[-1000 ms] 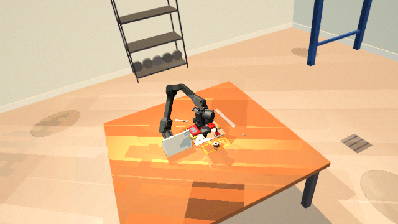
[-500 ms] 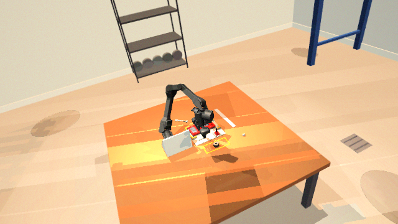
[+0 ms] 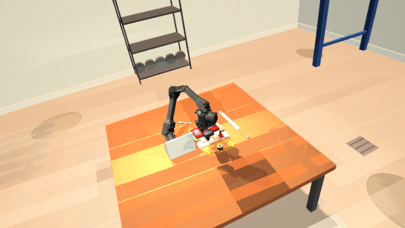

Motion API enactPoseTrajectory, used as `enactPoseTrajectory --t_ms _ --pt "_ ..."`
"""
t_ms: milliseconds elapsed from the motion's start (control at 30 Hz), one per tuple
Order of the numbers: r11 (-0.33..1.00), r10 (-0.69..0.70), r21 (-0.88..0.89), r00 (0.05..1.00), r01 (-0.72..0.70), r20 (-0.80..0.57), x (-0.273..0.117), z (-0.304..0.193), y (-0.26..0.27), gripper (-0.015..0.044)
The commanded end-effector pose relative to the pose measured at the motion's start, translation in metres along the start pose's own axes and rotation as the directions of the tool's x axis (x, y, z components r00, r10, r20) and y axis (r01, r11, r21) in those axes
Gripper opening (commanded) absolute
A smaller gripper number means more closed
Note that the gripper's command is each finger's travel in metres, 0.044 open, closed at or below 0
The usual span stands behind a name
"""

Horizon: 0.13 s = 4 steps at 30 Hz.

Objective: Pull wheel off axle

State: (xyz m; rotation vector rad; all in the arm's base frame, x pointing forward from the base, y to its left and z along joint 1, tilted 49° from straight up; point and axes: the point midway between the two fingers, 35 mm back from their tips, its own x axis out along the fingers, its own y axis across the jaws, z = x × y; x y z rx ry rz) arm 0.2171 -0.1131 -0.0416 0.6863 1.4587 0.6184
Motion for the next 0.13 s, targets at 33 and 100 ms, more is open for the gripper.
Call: enactPoseTrajectory --t_ms 33,100 --pt "1.000 -0.001 -0.003 1.000 0.001 -0.005 -0.0001 -0.0011 0.0001 0.0440" --pt "1.000 -0.001 -0.003 1.000 0.001 -0.005 -0.0001 -0.0011 0.0001 0.0440"
